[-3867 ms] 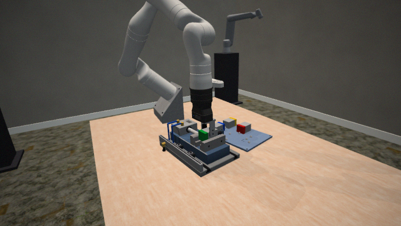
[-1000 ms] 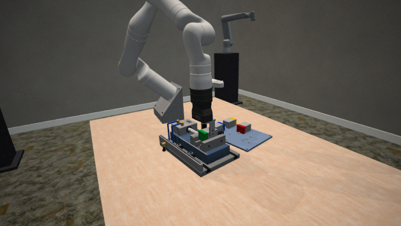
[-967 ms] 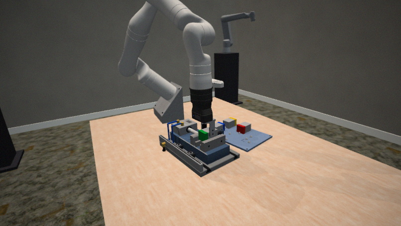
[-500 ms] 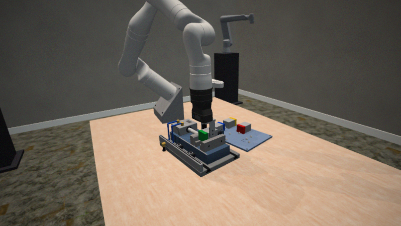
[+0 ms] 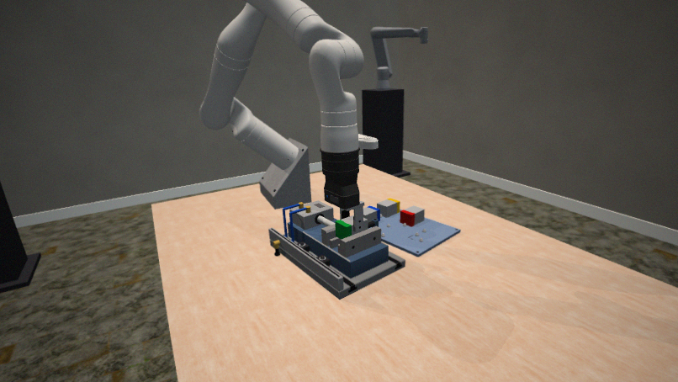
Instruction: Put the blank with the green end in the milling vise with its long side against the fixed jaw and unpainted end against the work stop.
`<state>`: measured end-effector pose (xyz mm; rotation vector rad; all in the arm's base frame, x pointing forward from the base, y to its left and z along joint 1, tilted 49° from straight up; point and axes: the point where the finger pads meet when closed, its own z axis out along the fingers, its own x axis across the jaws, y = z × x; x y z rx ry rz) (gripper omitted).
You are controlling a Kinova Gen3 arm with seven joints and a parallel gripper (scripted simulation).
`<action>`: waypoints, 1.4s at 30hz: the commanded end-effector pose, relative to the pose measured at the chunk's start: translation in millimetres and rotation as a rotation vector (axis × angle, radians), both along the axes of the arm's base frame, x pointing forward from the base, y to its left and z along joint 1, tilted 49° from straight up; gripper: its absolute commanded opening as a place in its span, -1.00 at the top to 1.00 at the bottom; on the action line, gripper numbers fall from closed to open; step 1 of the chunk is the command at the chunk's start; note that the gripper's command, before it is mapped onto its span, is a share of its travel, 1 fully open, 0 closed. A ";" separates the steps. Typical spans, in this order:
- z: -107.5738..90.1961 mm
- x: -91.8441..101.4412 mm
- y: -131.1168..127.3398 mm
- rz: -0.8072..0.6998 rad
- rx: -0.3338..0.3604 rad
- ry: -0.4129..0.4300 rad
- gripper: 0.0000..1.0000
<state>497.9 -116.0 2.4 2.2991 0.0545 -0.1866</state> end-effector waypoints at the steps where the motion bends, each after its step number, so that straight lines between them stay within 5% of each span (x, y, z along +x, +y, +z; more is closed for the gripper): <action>1: 0.4 0.8 1.0 0.002 0.001 -0.001 1.00; 17: -0.2 0.6 0.2 0.002 0.001 -0.001 1.00; 18: -0.1 0.7 0.4 0.002 0.001 -0.002 -1.00; 42: -0.1 0.7 0.4 0.002 0.001 -0.002 -1.00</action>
